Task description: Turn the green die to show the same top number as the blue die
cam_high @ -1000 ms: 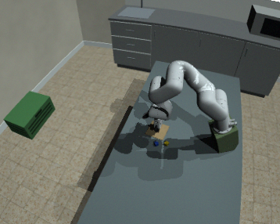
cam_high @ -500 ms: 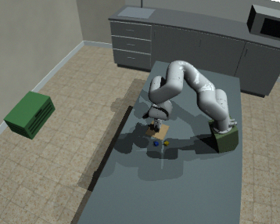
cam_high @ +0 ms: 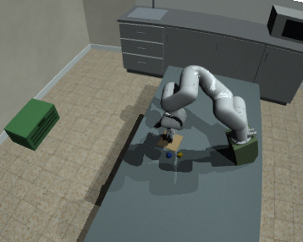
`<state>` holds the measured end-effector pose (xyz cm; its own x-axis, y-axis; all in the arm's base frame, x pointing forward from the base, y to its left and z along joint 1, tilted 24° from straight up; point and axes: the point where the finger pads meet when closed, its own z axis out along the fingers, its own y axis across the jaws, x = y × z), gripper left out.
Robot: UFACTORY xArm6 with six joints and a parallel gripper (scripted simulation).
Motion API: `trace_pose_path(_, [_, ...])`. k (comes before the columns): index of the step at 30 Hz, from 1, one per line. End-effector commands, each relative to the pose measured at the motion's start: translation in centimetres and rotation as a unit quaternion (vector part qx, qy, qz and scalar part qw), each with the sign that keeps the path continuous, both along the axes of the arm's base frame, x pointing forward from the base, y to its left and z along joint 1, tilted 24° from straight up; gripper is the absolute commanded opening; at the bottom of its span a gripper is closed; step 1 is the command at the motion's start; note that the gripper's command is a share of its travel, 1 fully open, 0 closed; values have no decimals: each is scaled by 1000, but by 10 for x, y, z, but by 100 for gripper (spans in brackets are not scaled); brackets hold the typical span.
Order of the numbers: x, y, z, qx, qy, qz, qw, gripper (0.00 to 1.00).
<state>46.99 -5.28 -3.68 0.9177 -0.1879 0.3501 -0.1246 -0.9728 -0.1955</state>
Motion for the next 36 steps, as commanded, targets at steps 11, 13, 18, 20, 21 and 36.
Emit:
trace_pose_path(11, [1,0,1,0,-1,0,1000,21])
trace_pose_path(13, [1,0,1,0,-1,0,1000,21])
trace_pose_path(18, [1,0,1,0,-1,0,1000,21])
trace_pose_path(20, [1,0,1,0,-1,0,1000,21])
trace_pose_path(21, [1,0,1,0,-1,0,1000,21])
trace_pose_path(36, [1,0,1,0,-1,0,1000,33])
